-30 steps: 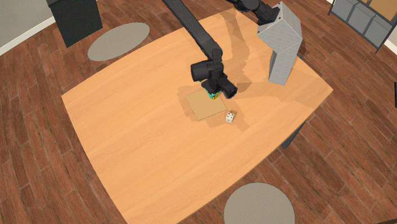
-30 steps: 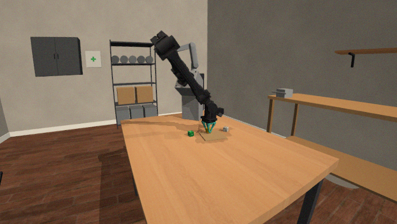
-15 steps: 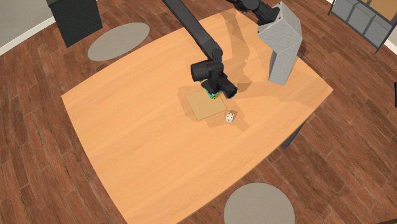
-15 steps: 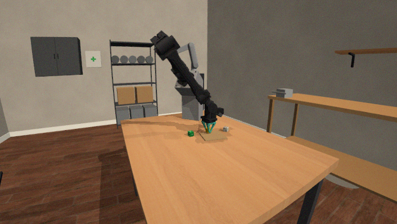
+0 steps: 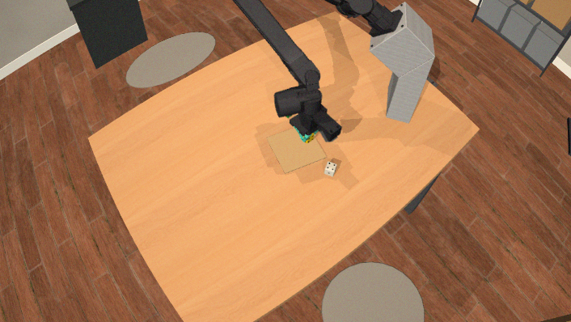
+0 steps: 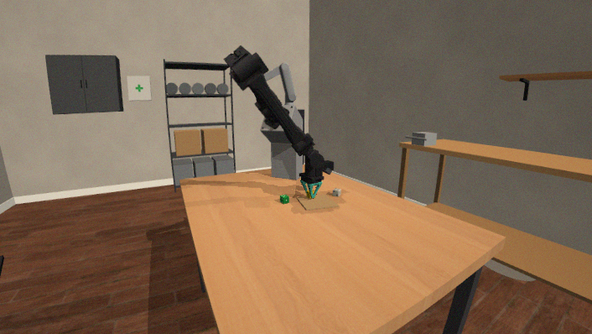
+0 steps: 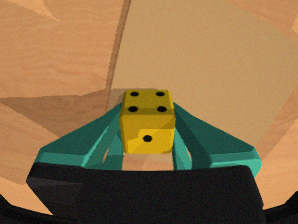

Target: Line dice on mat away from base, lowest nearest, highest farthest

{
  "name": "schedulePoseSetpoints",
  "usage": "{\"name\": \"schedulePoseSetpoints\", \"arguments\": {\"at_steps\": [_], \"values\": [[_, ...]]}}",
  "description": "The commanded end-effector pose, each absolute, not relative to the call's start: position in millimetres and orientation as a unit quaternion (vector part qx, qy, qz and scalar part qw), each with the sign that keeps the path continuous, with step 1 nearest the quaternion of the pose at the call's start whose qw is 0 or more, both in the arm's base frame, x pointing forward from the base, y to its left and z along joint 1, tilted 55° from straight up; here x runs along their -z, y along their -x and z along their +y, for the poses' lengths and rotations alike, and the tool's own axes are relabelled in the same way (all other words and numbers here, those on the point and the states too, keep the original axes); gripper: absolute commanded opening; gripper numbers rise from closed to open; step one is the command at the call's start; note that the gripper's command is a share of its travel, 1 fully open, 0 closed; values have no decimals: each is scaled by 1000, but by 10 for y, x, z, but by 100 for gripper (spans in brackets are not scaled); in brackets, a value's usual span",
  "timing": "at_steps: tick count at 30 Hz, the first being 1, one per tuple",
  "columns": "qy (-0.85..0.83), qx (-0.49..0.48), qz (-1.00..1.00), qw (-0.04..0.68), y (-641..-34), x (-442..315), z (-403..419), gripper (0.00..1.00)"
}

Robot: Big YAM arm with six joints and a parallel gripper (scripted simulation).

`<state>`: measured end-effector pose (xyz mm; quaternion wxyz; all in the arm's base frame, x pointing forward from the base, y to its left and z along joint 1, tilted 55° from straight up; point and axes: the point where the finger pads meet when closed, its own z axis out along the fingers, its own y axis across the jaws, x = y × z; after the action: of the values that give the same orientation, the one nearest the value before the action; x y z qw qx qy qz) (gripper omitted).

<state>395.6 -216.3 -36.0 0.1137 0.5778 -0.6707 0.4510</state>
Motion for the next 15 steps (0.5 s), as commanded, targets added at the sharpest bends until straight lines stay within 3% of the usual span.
{"name": "schedulePoseSetpoints", "arguments": {"at_steps": [1,15], "values": [[-585,-448,-666,114,-3931,380,-2122,26],[-587,-448,-665,115,-3918,391,-2120,26]]}}
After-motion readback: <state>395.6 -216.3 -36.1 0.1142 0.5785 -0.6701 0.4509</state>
